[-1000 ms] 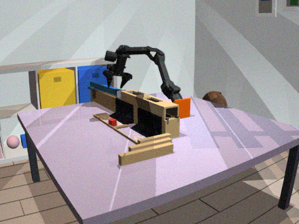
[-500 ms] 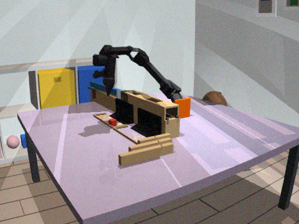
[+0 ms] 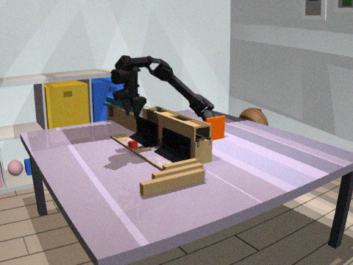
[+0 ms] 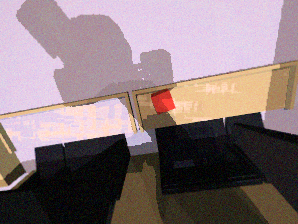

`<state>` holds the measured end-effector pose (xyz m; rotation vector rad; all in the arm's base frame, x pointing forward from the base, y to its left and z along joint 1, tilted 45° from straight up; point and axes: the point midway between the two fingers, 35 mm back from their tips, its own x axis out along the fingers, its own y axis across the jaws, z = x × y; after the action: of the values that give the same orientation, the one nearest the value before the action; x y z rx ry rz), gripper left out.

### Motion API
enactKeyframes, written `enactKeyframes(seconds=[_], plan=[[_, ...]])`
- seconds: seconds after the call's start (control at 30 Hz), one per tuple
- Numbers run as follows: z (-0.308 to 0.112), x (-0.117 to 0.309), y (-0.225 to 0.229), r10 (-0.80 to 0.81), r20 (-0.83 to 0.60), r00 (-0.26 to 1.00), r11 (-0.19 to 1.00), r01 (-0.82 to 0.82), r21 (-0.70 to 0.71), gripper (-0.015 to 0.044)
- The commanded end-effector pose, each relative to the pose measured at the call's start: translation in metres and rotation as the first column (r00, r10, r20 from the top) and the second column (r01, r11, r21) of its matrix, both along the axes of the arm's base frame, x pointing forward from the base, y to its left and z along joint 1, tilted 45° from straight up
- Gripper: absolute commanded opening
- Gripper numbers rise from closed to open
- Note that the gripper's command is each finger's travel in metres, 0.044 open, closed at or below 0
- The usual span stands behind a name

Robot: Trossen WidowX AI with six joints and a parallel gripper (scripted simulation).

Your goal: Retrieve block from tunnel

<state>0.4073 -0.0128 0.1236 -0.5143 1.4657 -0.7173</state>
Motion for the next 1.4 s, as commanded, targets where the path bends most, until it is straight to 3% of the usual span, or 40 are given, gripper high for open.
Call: enactKeyframes(seconds=[0.0, 1.37], plan=[[-0.007, 0.002, -0.004, 0.002, -0.012, 1.000, 1.000, -0.002, 0.005, 0.0440], [-0.055, 0.006, -0.051, 0.003, -0.010, 1.000, 1.000, -0.003, 0.008, 0.0440]])
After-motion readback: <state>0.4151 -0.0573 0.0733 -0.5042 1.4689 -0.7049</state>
